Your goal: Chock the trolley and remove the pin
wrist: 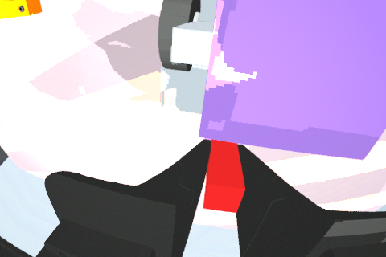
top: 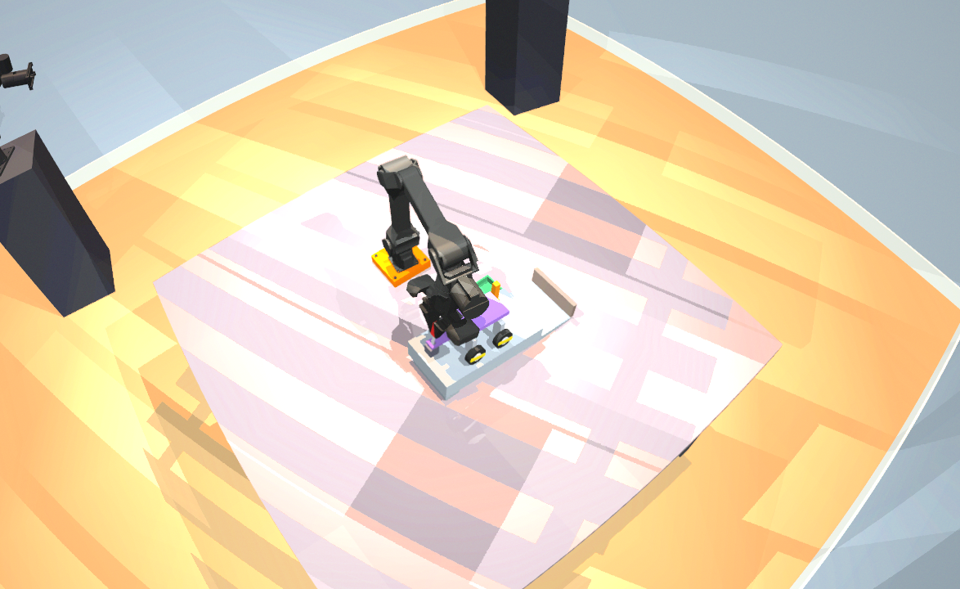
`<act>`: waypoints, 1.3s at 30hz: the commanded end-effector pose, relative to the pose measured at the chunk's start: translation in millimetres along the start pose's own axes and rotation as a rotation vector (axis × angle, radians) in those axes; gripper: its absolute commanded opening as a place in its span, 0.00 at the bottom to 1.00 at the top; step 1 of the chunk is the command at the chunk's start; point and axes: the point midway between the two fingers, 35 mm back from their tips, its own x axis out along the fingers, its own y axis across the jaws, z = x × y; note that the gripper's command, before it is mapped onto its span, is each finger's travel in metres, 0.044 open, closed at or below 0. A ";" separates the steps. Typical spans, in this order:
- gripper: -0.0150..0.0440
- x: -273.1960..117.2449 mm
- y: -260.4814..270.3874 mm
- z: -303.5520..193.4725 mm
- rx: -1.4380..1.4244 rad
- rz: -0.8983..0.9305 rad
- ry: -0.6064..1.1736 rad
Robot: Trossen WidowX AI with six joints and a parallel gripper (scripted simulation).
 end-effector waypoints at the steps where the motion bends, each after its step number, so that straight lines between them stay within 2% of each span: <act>1: 0.25 -5.3 0.0 -1.3 0.007 -0.008 0.002; 39: 0.25 -21.0 0.3 -2.8 0.007 -0.008 0.002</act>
